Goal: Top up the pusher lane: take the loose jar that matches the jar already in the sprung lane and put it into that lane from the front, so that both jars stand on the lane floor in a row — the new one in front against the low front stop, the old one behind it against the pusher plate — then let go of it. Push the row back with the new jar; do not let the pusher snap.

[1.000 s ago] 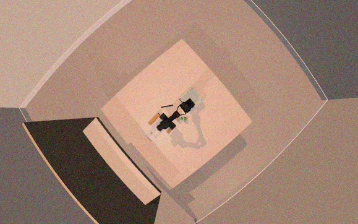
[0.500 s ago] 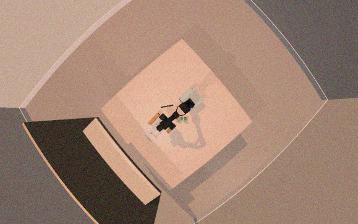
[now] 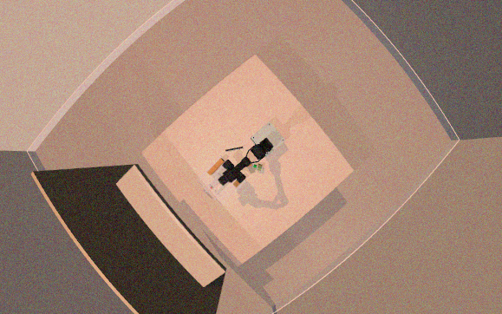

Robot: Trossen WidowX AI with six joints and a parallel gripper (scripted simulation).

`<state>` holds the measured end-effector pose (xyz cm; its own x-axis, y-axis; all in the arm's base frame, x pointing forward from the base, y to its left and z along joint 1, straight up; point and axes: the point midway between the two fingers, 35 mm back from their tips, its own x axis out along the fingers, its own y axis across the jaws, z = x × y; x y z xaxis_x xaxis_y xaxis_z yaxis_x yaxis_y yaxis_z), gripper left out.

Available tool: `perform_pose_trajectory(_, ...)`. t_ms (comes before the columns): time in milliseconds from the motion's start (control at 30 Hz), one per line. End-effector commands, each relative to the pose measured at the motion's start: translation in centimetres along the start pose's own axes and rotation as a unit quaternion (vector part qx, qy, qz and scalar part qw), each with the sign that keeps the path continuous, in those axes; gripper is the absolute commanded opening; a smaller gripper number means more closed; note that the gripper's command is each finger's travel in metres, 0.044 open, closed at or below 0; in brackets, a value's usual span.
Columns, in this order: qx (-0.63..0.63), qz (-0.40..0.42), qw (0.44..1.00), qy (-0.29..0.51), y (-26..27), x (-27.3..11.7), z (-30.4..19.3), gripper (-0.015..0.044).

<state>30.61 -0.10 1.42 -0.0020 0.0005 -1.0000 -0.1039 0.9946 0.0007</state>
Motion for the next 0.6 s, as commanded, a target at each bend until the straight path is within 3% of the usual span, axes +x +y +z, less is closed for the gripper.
perform_pose_trajectory(0, 0.001, 0.0, 1.0, -0.013, -0.03, -0.14, 1.17, 0.0)
perform_pose_trajectory(567, 0.001, 0.0, 1.0, -0.013, -0.03, -0.17, 1.97, 0.0)
